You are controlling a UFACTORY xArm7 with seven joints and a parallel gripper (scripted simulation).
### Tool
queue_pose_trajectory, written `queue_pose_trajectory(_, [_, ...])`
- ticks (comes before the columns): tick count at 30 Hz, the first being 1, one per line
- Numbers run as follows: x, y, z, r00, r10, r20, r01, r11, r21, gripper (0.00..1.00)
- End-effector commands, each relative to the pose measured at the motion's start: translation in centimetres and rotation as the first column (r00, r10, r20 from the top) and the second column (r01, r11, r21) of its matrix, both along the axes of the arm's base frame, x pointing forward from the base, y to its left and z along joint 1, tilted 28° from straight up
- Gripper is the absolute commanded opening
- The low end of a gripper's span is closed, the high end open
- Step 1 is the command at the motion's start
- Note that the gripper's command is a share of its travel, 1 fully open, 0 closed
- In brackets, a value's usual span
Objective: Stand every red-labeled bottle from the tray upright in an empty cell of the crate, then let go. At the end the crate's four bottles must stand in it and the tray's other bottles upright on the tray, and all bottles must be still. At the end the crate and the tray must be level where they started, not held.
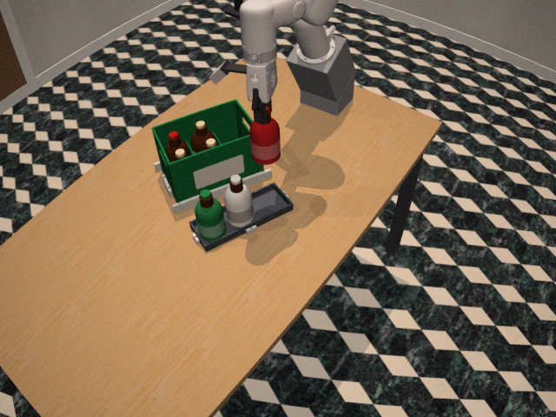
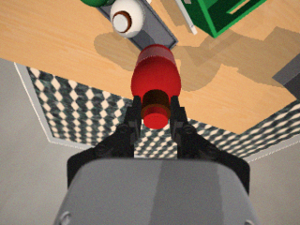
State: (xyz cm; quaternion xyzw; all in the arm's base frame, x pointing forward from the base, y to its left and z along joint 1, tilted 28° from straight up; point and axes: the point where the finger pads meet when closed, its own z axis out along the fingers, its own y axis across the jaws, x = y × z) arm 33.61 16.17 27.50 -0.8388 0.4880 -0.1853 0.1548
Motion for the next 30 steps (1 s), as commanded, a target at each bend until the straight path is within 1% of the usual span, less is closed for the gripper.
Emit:
queue_pose_trajectory(1, [0.0, -0.1, 0.2, 1.000, 0.001, 0.004, -0.001, 1.000, 0.001, 0.00])
queue_pose_trajectory(23, [-0.3, -1.3, -0.1, 1.000, 0.001, 0.004, -0.001, 1.000, 0.001, 0.00])
queue_pose_trajectory(30, [-0.5, -2.1, -0.3, 1.000, 0.001, 0.004, -0.001, 1.000, 0.001, 0.00])
